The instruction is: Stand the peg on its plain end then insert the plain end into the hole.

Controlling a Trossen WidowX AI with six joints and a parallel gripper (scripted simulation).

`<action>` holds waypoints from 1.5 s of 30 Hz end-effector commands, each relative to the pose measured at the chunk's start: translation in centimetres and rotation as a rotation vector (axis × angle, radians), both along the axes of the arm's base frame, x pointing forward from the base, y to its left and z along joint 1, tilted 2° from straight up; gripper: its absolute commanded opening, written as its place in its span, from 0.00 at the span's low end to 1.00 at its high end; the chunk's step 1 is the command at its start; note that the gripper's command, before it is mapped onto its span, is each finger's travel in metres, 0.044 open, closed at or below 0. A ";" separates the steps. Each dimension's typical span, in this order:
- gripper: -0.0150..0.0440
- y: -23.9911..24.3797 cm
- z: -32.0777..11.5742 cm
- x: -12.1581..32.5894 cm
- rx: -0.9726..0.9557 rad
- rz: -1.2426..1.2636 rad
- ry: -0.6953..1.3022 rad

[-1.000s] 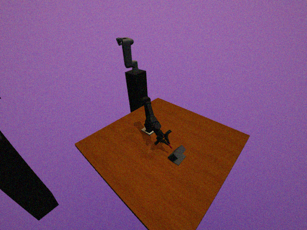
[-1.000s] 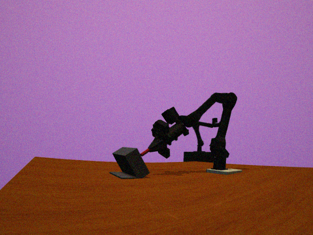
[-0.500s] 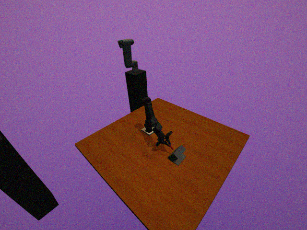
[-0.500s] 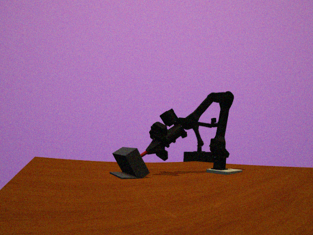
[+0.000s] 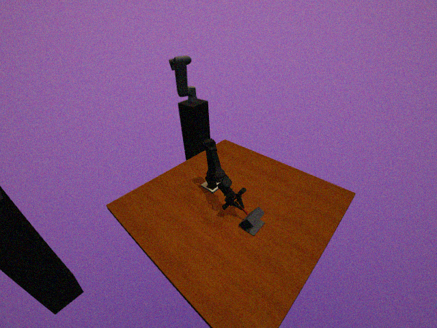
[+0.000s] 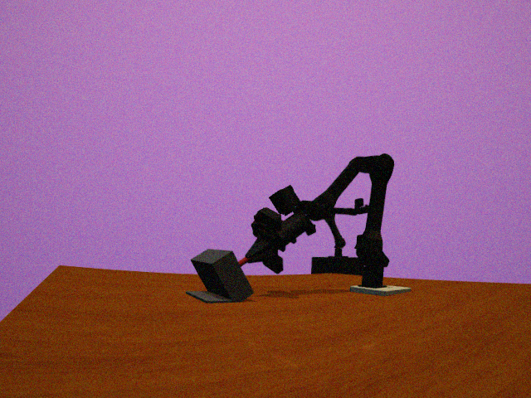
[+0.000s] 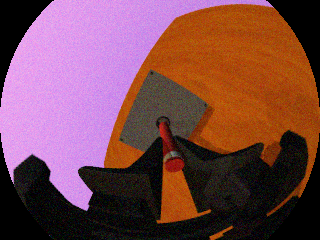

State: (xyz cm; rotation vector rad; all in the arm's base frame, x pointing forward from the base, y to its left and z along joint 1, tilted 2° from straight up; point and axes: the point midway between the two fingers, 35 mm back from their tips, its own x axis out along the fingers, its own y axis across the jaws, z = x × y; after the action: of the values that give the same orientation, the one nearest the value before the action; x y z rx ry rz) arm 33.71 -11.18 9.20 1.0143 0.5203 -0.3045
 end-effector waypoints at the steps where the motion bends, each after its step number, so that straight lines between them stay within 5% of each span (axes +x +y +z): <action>1: 0.25 0.0 0.0 0.0 0.000 0.001 0.000; 45: 0.25 -0.2 -0.9 1.8 0.000 0.001 -0.001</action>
State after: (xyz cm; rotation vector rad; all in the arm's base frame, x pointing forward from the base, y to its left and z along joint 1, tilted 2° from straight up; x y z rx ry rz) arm 35.24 -11.31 8.39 1.0127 0.5250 -0.2993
